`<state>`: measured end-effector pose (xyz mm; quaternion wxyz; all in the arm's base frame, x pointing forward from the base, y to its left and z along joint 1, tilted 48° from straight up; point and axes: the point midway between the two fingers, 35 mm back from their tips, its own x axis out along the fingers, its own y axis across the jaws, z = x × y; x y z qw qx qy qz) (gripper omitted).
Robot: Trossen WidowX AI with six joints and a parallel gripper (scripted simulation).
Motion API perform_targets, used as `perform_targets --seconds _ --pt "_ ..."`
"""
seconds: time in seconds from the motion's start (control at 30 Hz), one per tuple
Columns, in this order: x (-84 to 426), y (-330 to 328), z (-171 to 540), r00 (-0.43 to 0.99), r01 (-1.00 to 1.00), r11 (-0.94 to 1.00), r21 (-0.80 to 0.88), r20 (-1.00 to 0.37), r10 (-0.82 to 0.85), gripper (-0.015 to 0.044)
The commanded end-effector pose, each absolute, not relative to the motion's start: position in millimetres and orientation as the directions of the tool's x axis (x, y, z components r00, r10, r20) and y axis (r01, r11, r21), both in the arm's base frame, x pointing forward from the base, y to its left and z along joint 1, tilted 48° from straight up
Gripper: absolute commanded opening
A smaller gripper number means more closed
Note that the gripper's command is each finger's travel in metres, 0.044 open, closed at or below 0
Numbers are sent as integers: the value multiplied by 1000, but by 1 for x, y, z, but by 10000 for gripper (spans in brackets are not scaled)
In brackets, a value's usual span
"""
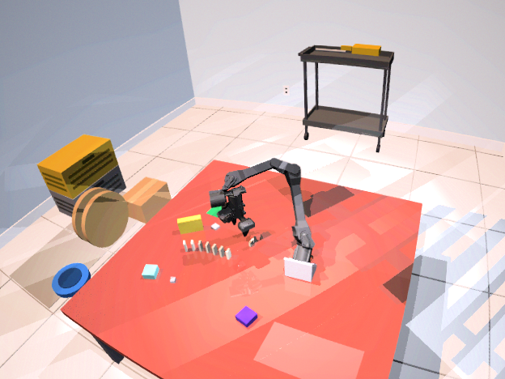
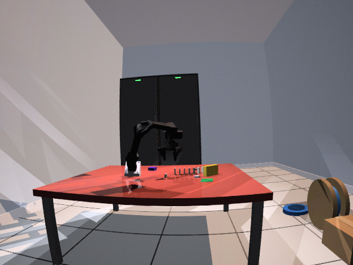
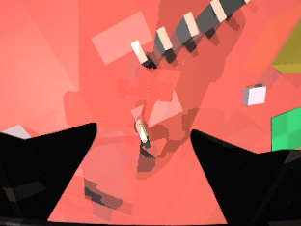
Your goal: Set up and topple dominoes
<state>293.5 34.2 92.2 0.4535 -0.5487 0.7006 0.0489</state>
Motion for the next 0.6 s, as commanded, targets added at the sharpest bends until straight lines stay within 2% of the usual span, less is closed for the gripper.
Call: perform_targets --seconds 0.0,0.43,0.57 --pt "265 -7 95 8 -984 114 -135 -680 -733 440" --pt "265 -7 94 8 -984 114 -135 -680 -733 440" --pt "268 -27 74 10 -984 114 -136 -682 -732 440"
